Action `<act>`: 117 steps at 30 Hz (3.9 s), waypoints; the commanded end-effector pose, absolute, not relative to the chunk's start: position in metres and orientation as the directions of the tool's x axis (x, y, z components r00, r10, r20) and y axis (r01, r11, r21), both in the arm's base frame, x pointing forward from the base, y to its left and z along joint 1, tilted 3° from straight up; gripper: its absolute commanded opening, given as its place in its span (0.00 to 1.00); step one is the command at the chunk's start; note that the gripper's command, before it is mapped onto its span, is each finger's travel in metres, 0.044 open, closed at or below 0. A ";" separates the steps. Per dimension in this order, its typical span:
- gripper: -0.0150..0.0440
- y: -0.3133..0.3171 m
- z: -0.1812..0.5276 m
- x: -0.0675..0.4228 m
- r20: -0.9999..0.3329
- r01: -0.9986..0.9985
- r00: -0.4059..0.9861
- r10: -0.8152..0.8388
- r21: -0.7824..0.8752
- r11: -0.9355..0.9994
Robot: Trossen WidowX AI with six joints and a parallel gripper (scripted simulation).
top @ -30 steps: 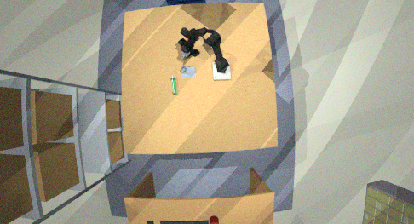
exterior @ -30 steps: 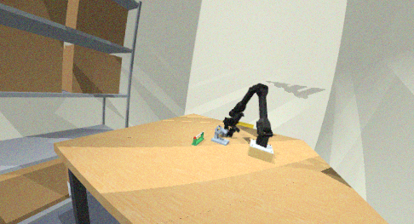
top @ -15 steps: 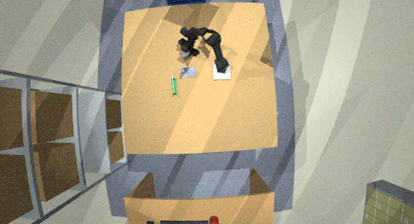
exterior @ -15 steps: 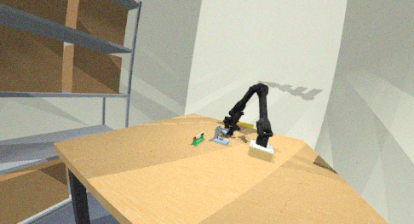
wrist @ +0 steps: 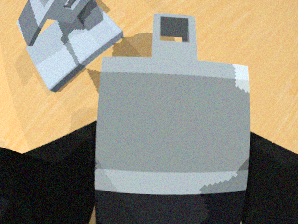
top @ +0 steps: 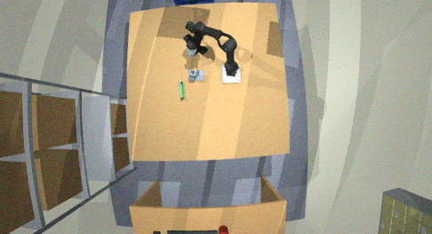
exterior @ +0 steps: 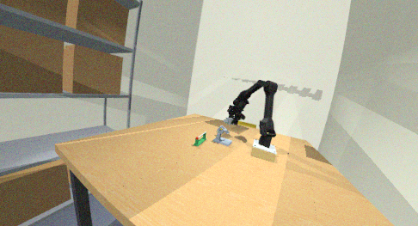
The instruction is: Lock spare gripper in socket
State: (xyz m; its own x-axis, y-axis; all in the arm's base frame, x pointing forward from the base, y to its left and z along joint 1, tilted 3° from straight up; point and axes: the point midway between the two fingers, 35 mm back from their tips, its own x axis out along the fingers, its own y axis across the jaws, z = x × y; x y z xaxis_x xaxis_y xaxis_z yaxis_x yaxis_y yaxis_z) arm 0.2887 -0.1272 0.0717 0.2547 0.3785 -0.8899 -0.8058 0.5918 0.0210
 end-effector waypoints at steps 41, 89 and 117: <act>0.25 -0.067 0.091 0.269 -0.779 -0.275 0.200 0.595 0.538 0.797; 0.25 0.013 0.123 0.235 -0.502 0.840 0.129 0.855 0.514 0.174; 0.25 0.022 0.104 0.245 -0.480 0.901 0.140 0.866 0.425 0.090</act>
